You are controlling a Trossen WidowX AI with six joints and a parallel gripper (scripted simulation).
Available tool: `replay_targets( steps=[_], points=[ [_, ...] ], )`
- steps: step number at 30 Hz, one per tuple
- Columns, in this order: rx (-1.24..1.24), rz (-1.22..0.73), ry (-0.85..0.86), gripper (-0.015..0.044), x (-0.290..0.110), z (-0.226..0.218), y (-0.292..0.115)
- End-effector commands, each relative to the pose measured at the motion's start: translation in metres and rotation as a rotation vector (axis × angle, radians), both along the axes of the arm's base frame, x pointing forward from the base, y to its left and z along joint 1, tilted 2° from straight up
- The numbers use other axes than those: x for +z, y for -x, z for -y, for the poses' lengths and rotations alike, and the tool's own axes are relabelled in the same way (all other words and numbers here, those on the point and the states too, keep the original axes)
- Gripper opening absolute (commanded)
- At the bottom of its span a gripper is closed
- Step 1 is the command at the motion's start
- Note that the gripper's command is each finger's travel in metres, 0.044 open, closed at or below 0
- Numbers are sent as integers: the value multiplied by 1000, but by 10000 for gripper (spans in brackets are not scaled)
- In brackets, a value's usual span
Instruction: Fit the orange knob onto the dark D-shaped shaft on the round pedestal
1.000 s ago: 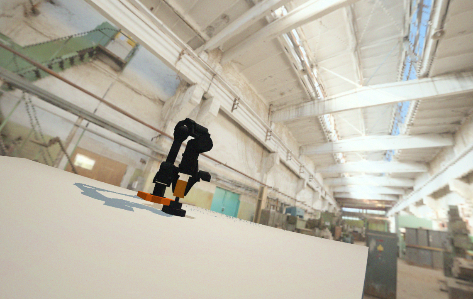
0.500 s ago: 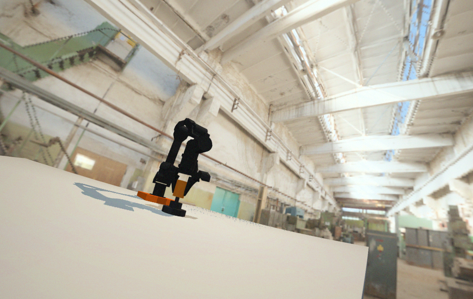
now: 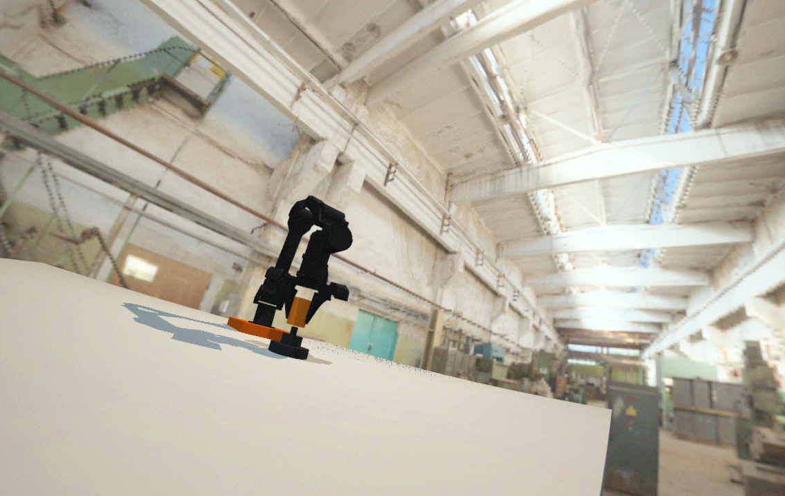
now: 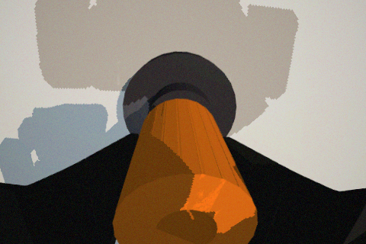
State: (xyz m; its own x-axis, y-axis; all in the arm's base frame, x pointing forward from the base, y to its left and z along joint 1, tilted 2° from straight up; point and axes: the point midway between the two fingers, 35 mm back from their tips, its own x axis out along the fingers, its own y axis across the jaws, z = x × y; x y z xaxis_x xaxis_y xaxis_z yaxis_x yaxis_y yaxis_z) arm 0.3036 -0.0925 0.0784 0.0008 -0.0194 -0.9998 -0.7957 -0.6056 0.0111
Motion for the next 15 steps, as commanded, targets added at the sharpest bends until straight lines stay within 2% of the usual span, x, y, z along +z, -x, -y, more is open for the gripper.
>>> replay_targets(
  steps=[1, 4, 15],
  points=[
    [86, 1, 3, 0, 2, 1, -1],
    [170, 0, 3, 0, 0, 2, -4],
    [170, 0, 3, 0, -3, 3, -8]
  ],
)
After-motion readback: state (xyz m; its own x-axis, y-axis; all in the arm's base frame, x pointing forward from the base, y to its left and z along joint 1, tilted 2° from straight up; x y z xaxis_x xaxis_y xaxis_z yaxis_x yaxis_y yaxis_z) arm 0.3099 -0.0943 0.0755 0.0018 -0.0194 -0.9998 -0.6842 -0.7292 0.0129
